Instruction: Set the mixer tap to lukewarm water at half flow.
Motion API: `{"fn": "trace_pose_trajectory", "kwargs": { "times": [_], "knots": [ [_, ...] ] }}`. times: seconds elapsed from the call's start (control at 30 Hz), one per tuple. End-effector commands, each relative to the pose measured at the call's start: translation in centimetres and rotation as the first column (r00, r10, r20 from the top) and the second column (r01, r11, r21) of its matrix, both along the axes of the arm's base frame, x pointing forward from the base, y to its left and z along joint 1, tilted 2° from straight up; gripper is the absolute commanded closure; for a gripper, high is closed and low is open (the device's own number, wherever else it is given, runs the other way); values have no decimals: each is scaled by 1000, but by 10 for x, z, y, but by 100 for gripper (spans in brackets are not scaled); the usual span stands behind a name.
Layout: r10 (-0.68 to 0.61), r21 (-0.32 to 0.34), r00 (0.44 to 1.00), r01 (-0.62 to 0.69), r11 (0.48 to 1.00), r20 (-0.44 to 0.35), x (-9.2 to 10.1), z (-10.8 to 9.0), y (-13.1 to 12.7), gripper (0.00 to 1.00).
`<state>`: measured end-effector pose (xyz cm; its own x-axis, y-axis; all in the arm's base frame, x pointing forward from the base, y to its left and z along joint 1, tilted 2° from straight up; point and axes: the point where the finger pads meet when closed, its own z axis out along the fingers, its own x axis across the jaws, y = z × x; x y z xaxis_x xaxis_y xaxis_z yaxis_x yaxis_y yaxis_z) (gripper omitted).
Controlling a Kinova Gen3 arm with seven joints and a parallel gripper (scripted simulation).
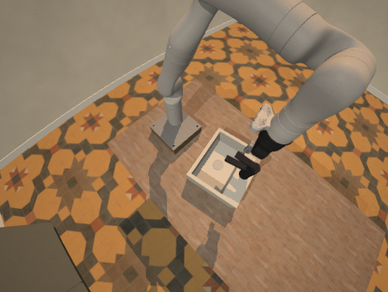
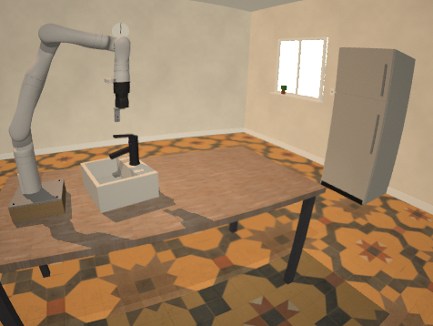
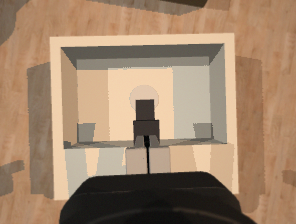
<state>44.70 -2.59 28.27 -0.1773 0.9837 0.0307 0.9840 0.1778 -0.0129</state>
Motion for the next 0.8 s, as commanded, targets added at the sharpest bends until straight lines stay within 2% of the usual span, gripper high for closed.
{"fn": "trace_pose_trajectory", "kwargs": {
  "times": [0.0, 0.47, 0.5, 0.77],
  "knots": [
    [-6, 0, 1000, 6, 1000, 2, 0, 1, 1, 100],
    [-19, -1, 1000, 19, 1000, 1, 1, 1, 1, 100],
    [-19, -1, 1000, 19, 1000, 1, 1, 1, 1, 0],
    [-19, -1, 1000, 19, 1000, 1, 1, 1, 1, 0]
  ]
}}
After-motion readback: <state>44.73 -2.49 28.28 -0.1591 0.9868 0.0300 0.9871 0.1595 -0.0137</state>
